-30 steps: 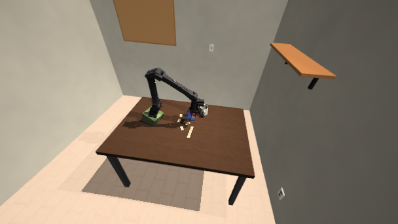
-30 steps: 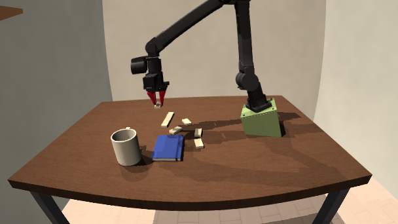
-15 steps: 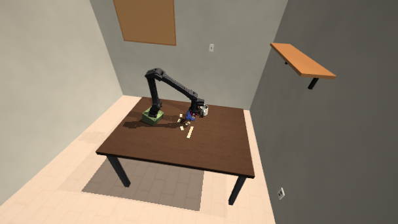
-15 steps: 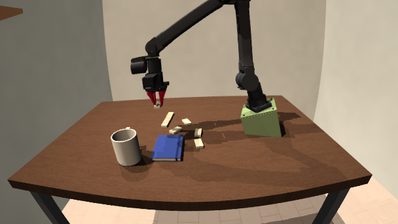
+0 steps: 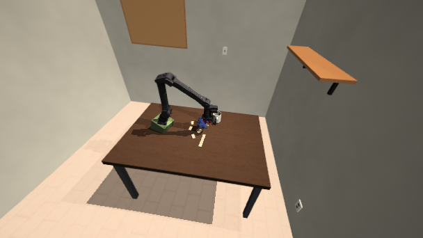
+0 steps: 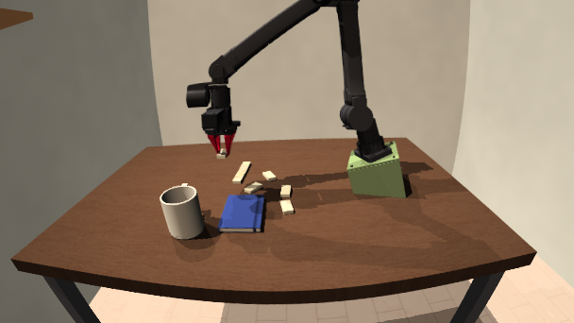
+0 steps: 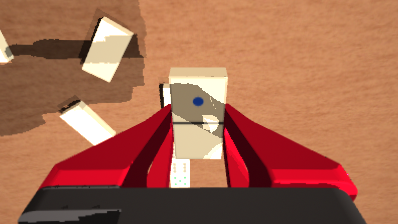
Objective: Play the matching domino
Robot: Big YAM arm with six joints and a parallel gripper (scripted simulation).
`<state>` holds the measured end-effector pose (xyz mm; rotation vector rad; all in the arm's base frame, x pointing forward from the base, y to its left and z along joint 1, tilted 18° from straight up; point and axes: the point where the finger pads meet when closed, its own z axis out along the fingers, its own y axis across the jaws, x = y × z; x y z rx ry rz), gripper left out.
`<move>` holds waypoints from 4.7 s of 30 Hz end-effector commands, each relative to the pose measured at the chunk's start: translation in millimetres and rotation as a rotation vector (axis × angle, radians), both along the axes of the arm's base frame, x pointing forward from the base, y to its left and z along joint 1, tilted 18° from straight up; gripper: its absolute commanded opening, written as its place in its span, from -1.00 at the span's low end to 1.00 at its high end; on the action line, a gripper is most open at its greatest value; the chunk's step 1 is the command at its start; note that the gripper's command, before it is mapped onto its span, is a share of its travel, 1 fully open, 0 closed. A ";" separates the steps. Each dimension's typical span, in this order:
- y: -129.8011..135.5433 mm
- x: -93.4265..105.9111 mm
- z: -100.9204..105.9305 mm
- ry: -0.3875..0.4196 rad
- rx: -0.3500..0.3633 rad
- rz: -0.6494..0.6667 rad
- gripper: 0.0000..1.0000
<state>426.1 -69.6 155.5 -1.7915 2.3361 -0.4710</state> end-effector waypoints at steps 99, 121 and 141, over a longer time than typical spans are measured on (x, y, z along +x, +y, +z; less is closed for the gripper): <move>-17.0 16.5 -109.3 0.032 0.009 -0.021 -0.56; -35.2 11.0 -118.2 0.036 0.008 -0.016 -0.56; -38.5 10.3 -116.6 0.036 0.007 -0.012 -0.56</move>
